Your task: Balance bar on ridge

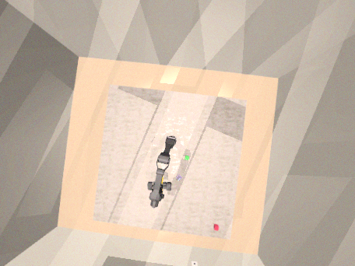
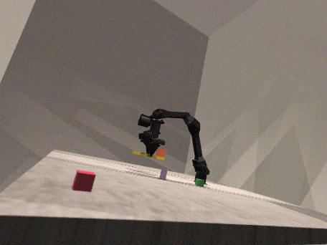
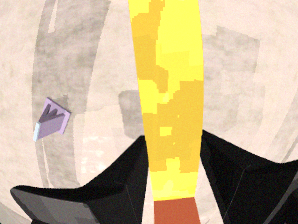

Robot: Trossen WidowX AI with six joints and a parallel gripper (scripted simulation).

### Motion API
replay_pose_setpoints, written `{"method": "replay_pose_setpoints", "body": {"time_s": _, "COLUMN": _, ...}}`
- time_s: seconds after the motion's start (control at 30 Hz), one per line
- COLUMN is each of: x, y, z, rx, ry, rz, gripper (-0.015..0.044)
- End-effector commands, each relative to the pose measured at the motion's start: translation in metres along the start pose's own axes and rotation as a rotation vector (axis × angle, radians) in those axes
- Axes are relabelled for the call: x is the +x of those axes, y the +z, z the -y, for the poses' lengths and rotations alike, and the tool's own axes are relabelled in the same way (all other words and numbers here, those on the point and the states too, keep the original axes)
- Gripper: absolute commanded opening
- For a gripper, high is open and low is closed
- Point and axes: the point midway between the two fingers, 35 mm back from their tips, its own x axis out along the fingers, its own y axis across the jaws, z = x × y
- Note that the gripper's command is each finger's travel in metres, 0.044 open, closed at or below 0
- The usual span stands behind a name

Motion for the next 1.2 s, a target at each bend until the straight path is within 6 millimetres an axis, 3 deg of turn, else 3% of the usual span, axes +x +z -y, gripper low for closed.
{"method": "replay_pose_setpoints", "body": {"time_s": 0.0, "x": -0.010, "y": -0.001, "z": 0.000, "rx": 0.007, "ry": 0.001, "rz": 0.009, "gripper": 0.0000}}
{"method": "replay_pose_setpoints", "body": {"time_s": 1.17, "x": -0.013, "y": 0.016, "z": -0.128, "rx": -0.689, "ry": 0.009, "rz": 0.015, "gripper": 0.0000}}
